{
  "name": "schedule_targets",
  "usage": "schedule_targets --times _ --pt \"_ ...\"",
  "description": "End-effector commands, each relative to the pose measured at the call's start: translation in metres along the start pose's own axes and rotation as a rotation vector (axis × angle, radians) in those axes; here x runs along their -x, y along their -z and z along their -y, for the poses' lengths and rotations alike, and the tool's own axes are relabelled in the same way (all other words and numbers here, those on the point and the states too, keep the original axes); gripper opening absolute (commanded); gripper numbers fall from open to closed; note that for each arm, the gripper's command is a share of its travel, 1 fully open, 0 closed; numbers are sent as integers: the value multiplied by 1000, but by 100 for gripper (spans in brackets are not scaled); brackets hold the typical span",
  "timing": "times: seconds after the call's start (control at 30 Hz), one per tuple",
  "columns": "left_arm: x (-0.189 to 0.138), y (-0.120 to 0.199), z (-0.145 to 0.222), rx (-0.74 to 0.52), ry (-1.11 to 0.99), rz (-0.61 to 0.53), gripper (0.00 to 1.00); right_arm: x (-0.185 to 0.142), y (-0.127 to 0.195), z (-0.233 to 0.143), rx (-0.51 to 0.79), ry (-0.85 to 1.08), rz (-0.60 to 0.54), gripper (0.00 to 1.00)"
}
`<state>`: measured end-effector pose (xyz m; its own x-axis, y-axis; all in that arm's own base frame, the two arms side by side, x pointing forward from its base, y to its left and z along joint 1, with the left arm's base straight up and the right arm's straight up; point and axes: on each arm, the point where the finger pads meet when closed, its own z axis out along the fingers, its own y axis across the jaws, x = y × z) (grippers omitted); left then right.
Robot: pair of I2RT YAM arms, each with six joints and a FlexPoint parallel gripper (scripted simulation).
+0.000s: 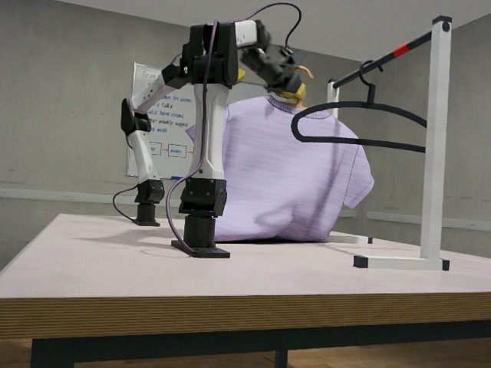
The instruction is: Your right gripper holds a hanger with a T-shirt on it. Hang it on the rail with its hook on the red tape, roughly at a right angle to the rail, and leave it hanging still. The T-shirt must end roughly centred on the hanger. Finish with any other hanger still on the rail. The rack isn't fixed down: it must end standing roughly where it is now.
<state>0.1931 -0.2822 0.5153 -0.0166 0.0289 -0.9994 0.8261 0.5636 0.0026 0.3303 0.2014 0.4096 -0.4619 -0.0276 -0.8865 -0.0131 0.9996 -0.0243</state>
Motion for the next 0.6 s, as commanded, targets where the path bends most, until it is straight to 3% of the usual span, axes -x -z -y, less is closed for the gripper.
schedule_targets --times 0.0,0.3,0.57 --pt "5 2 3 -4 6 5 100 44 -18 -6 108 -21 104 0" --pt "5 2 3 -4 6 5 100 61 -58 22 62 -17 127 0" --pt "5 3 2 -4 3 11 100 60 -62 31 34 -26 116 0"
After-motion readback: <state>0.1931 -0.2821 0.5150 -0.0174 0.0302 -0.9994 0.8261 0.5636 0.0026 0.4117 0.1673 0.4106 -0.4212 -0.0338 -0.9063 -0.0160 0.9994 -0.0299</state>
